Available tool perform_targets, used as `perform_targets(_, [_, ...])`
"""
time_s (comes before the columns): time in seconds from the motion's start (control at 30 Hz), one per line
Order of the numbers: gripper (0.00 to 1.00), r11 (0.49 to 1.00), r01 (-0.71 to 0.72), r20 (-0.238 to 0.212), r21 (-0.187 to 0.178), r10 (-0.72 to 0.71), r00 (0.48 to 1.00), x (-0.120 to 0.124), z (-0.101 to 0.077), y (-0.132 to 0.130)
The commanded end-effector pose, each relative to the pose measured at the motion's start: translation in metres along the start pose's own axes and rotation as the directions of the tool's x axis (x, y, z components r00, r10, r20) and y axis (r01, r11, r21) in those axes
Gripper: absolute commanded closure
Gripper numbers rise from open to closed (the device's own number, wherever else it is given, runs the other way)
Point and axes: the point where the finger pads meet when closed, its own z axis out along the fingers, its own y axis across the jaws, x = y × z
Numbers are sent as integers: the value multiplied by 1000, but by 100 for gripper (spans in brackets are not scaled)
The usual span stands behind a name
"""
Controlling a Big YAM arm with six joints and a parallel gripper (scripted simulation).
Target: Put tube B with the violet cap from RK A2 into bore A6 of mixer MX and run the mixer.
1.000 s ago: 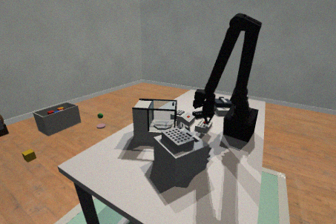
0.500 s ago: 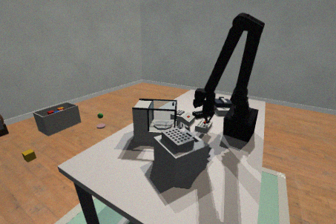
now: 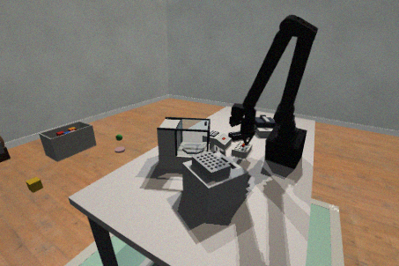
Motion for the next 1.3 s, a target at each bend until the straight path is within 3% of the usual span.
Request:
perform_targets(0.0, [91,1000,11,37,1,-11,999,-19,-10,-1])
perform_targets(0.13, [91,1000,12,41,1,-12,999,-21,-13,-1])
perform_targets(0.17, [91,1000,7,19,1,-7,1000,-11,-7,0])
perform_targets(1.27, [91,1000,7,19,1,-7,1000,-11,-7,0])
